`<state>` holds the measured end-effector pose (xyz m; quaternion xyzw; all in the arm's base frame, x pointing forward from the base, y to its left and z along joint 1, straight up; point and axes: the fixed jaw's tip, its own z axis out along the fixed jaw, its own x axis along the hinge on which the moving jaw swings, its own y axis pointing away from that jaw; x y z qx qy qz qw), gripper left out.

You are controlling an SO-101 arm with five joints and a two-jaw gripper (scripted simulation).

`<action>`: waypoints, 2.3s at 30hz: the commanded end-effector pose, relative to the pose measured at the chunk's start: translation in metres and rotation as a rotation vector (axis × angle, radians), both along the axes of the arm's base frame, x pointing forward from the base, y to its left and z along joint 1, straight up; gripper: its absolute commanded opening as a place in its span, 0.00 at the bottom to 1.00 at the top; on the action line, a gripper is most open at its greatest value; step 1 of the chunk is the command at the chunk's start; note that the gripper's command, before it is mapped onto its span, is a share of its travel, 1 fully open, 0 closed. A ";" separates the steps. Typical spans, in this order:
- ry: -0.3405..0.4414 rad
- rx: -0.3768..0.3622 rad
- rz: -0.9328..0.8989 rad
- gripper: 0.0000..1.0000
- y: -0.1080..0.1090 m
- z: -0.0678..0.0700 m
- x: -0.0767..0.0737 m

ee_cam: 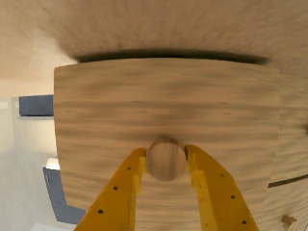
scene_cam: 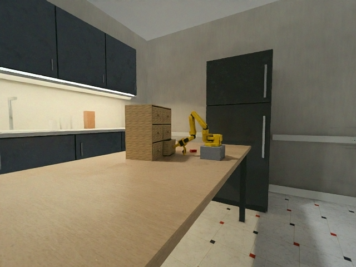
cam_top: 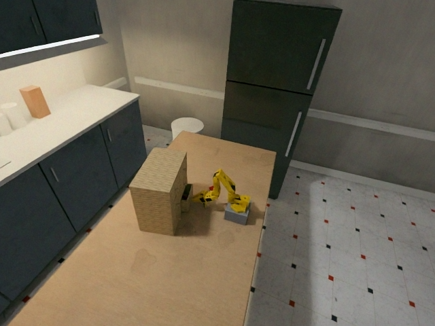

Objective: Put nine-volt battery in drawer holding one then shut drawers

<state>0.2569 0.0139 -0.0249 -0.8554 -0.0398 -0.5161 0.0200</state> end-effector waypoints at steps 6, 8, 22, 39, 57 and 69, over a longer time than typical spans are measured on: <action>-0.001 0.008 -0.012 0.00 -0.002 0.001 -0.002; -0.001 0.008 -0.012 0.00 -0.002 0.001 -0.002; -0.001 0.008 -0.015 0.00 -0.003 0.001 -0.008; -0.001 0.008 -0.016 0.00 -0.004 0.001 -0.011; -0.001 0.008 -0.018 0.00 -0.005 0.001 -0.018; -0.001 0.008 -0.019 0.00 -0.005 0.001 -0.020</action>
